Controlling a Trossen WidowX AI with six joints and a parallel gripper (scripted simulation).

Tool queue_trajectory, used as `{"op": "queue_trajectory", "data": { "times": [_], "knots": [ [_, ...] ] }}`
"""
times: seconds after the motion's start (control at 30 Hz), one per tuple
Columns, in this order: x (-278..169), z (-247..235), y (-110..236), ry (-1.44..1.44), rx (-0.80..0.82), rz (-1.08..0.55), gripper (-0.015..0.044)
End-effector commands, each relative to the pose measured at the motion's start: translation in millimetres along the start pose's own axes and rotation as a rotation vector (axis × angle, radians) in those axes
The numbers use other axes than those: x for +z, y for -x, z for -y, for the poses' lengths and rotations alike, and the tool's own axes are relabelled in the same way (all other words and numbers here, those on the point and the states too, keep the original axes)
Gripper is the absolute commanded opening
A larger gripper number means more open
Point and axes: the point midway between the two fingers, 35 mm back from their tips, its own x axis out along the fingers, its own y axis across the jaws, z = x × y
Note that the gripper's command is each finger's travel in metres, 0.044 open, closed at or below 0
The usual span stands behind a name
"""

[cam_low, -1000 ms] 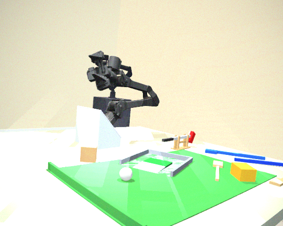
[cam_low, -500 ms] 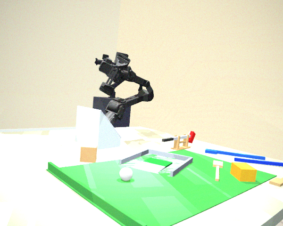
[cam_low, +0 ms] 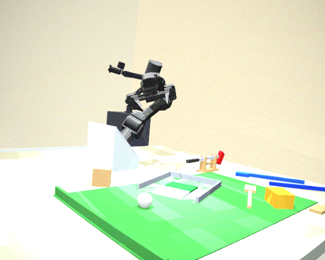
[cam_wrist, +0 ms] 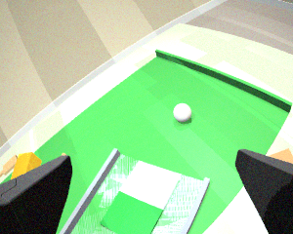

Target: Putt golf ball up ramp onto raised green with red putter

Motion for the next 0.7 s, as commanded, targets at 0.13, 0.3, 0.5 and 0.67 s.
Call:
{"op": "queue_trajectory", "data": {
  "times": [0.13, 0.3, 0.5, 0.67],
  "knots": [
    [-83.4, -63.5, -22.6, 0.817, 0.246, -0.407, 0.0440],
    [-114.8, -80.5, -22.5, 1.077, 0.384, -0.516, 0.0440],
    [-153.2, -98.0, -17.3, 1.370, 0.587, -0.624, 0.0440],
    [-185.5, -109.4, -8.4, 1.592, 0.789, -0.691, 0.0440]
  ]
}}
